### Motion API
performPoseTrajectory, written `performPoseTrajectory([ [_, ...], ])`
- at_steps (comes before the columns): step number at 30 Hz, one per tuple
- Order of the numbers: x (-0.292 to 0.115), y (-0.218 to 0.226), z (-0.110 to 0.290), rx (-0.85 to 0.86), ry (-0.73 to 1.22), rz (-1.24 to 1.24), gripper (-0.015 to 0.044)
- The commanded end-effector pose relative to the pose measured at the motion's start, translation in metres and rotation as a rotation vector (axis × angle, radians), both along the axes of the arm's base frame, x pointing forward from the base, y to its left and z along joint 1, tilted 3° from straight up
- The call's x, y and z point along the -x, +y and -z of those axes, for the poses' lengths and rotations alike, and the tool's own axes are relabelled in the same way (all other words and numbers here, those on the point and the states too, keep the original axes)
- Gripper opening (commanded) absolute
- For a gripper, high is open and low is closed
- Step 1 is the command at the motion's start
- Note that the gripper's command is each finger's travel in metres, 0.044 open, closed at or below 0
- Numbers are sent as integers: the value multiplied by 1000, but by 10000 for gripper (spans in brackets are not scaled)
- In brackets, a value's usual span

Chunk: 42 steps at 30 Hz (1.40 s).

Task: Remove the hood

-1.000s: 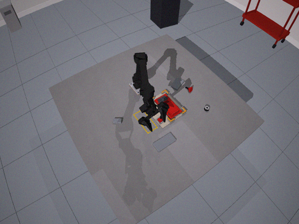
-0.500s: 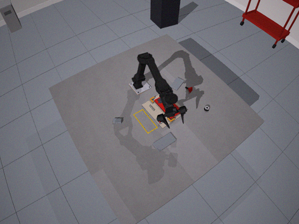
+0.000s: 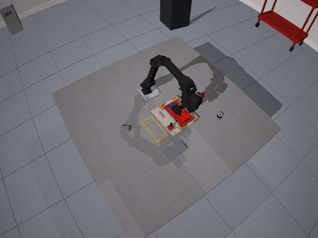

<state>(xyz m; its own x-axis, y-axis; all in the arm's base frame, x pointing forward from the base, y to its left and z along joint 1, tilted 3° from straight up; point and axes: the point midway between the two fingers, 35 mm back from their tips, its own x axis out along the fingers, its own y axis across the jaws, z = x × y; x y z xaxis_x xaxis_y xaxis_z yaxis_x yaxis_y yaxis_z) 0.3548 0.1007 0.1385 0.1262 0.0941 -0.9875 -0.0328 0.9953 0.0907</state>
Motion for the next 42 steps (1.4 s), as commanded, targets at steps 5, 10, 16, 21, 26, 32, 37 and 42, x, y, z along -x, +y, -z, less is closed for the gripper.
performPoseTrajectory([
  [5, 23, 3, -6, 42, 87, -93, 440],
  [10, 23, 3, -4, 42, 87, -93, 440],
  [16, 23, 4, 1, 42, 87, -93, 440],
  [21, 22, 4, 5, 42, 87, -93, 440],
  [26, 22, 4, 9, 42, 87, -93, 440],
  [32, 22, 4, 14, 42, 87, -93, 440],
  [37, 22, 5, 19, 42, 87, -93, 440],
  [42, 22, 5, 23, 42, 87, -93, 440],
])
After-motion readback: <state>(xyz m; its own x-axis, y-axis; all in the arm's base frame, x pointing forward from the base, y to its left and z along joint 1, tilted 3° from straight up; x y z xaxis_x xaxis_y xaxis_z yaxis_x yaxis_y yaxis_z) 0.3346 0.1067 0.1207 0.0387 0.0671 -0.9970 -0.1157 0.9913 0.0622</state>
